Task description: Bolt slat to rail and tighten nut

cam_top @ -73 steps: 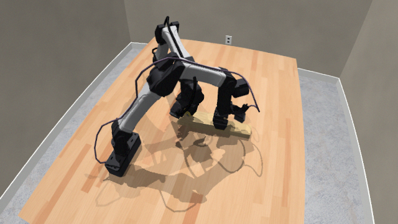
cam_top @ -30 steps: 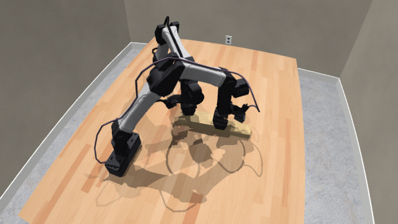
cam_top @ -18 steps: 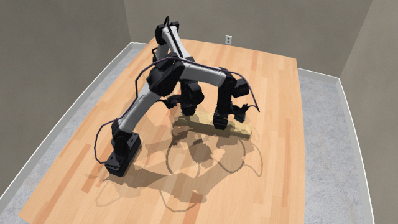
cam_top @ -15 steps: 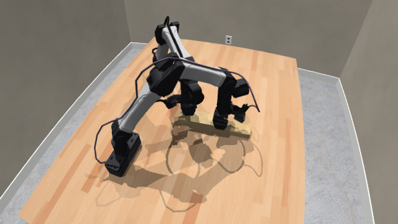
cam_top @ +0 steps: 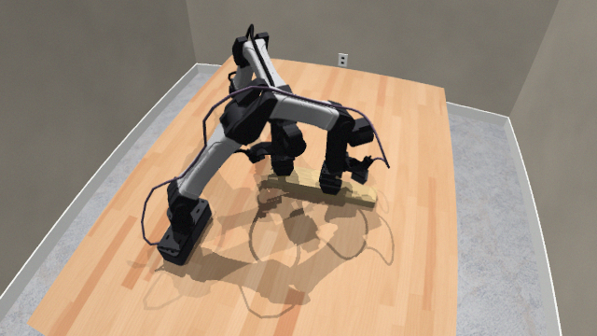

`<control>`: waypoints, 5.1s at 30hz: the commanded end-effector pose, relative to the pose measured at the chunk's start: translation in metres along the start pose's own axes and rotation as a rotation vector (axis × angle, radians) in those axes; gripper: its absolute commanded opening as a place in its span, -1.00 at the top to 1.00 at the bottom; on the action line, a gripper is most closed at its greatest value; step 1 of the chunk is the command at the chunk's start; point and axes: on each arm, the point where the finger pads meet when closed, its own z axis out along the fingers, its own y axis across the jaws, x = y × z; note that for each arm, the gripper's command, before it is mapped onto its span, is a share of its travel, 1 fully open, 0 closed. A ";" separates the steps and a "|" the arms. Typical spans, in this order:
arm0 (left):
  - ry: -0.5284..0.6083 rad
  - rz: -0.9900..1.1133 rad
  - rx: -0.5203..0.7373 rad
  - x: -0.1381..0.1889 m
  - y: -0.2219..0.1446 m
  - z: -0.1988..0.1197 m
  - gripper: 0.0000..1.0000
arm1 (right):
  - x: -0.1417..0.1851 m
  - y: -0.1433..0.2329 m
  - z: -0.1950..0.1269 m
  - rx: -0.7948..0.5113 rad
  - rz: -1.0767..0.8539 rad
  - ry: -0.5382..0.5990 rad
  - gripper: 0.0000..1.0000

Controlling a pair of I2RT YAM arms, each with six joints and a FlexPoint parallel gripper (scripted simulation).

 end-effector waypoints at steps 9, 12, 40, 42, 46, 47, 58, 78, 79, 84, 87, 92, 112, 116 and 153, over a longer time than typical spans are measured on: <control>0.001 -0.372 -0.014 0.001 0.002 -0.009 0.28 | -0.003 0.001 -0.005 -0.010 -0.002 -0.012 -0.35; 0.001 -0.454 -0.015 0.001 0.002 -0.009 0.28 | -0.003 0.001 -0.005 -0.010 -0.002 -0.012 -0.35; -0.017 -2.136 -0.027 0.002 0.003 -0.018 0.28 | -0.003 0.001 -0.005 -0.010 -0.002 -0.012 -0.35; -0.019 -2.253 -0.026 0.002 0.003 -0.019 0.28 | -0.003 0.001 -0.005 -0.010 -0.002 -0.012 -0.35; -0.021 -2.370 -0.026 0.002 0.003 -0.019 0.28 | -0.003 0.001 -0.005 -0.010 -0.002 -0.012 -0.35; -0.025 -2.515 -0.029 0.002 0.003 -0.019 0.28 | -0.003 0.001 -0.005 -0.010 -0.002 -0.012 -0.35; -0.044 -3.155 -0.027 0.002 0.003 -0.022 0.28 | -0.003 0.001 -0.005 -0.010 -0.002 -0.012 -0.35; -0.047 -3.177 -0.025 0.001 0.003 -0.022 0.28 | -0.003 0.001 -0.005 -0.010 -0.002 -0.012 -0.35; -0.047 -3.177 -0.025 0.001 0.003 -0.022 0.28 | -0.003 0.001 -0.005 -0.010 -0.002 -0.012 -0.35; -0.047 -3.174 -0.025 0.001 0.003 -0.022 0.28 | -0.003 0.001 -0.005 -0.010 -0.002 -0.012 -0.35; -0.045 -3.174 -0.024 0.001 0.003 -0.021 0.28 | -0.003 0.001 -0.005 -0.010 -0.002 -0.012 -0.35; -0.013 -3.174 -0.014 0.001 0.001 -0.008 0.28 | -0.003 0.001 -0.005 -0.010 -0.002 -0.012 -0.35; -0.013 -3.174 -0.014 0.001 0.002 -0.004 0.28 | -0.003 0.001 -0.005 -0.010 -0.002 -0.012 -0.35; -0.013 -3.174 -0.014 0.001 0.002 -0.003 0.28 | -0.003 0.001 -0.005 -0.010 -0.002 -0.012 -0.35; -0.012 -3.174 -0.014 0.001 0.002 0.006 0.28 | -0.003 0.001 -0.005 -0.010 -0.002 -0.012 -0.35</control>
